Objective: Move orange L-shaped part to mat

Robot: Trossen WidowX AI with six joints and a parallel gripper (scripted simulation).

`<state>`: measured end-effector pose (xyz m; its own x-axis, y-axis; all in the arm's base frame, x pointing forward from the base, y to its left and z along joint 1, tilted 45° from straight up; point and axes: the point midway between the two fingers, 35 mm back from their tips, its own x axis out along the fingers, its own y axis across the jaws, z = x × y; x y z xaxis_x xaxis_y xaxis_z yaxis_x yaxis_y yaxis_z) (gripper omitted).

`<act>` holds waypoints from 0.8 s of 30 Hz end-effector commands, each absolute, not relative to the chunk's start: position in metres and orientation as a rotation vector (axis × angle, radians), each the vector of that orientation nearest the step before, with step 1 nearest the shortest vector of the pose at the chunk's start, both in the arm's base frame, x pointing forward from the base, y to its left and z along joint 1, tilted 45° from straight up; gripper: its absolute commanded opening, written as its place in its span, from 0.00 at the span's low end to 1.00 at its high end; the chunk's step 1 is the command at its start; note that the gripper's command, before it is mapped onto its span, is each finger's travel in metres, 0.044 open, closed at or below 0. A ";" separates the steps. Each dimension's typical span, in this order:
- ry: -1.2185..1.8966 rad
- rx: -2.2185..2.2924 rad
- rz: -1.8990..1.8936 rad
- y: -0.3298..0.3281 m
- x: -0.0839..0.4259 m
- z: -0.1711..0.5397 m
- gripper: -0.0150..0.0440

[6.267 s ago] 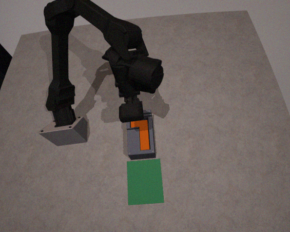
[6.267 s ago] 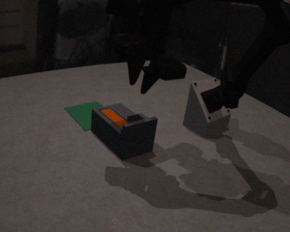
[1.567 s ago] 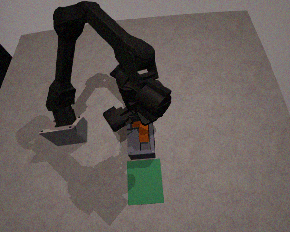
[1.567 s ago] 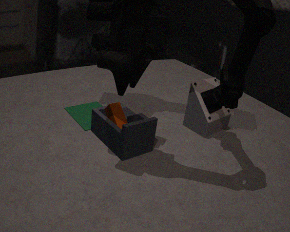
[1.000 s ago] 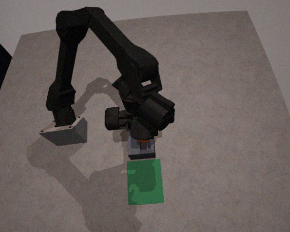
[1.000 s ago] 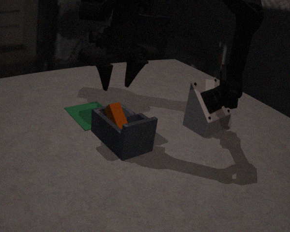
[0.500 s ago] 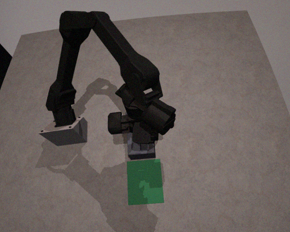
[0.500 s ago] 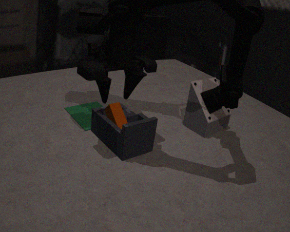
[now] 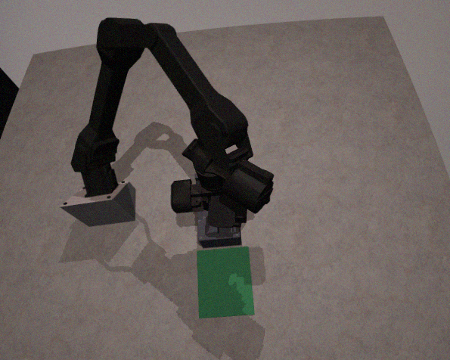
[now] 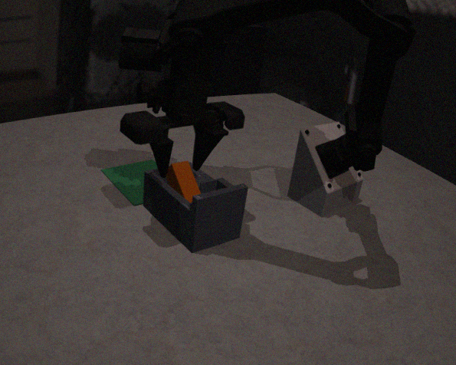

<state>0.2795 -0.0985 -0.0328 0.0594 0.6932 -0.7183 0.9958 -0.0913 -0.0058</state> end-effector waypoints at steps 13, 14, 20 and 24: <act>1.685 1.840 -0.784 -0.089 0.280 -0.042 0.55; 1.685 1.840 -0.784 -0.089 0.280 -0.042 0.51; 1.685 1.840 -0.784 -0.089 0.280 -0.042 0.44; 1.685 1.840 -0.784 -0.089 0.280 -0.042 0.39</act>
